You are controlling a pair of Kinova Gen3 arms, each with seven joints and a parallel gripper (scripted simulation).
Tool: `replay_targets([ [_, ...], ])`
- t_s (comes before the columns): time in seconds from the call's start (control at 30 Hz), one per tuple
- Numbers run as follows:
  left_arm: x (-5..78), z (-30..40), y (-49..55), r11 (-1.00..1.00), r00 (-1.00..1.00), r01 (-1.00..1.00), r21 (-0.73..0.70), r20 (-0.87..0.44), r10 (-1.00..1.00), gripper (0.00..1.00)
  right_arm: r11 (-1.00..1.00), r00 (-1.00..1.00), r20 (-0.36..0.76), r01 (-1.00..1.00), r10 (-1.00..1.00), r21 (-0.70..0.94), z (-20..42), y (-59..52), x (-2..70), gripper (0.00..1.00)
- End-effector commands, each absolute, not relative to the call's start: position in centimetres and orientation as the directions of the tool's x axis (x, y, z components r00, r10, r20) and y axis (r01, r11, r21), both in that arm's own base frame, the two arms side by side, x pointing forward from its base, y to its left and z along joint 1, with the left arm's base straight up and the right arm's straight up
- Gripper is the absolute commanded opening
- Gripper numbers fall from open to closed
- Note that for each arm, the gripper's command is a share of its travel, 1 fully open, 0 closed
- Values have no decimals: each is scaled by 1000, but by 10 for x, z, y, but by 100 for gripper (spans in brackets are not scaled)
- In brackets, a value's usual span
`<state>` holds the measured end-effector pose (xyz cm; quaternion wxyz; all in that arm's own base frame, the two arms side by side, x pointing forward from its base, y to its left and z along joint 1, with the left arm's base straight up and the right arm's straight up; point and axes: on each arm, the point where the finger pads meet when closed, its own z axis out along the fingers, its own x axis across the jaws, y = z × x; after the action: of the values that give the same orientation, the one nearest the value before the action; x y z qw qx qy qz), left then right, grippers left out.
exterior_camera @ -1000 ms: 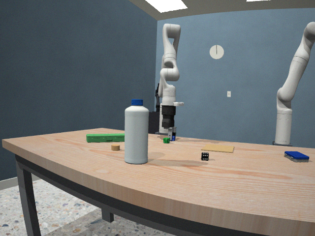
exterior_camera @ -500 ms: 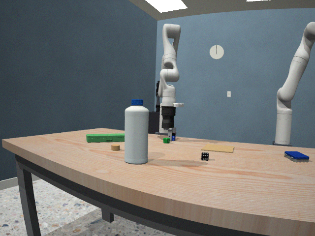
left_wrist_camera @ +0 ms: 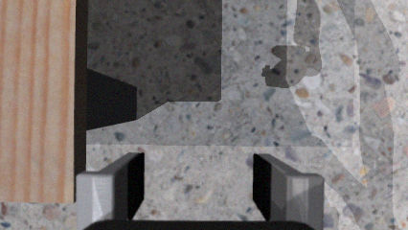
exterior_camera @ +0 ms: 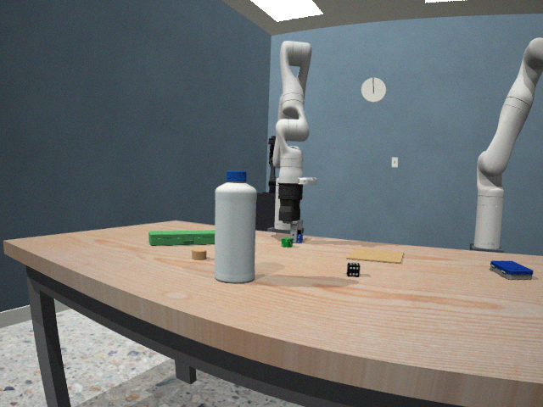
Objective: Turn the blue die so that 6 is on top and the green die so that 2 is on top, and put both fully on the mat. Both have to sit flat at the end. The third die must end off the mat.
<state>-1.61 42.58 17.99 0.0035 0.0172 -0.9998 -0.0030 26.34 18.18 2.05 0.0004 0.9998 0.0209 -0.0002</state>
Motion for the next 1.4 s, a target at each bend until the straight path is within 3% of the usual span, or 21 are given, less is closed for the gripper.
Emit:
replay_targets([
  [0.0,-14,180,425,999,-999,-32,0,0,-32,100,-999,999,0,43,43,0,19,181,263,49],
  [1.37,-14,180,425,999,-999,-32,0,0,-32,100,-999,999,0,43,43,0,41,181,263,49],
])
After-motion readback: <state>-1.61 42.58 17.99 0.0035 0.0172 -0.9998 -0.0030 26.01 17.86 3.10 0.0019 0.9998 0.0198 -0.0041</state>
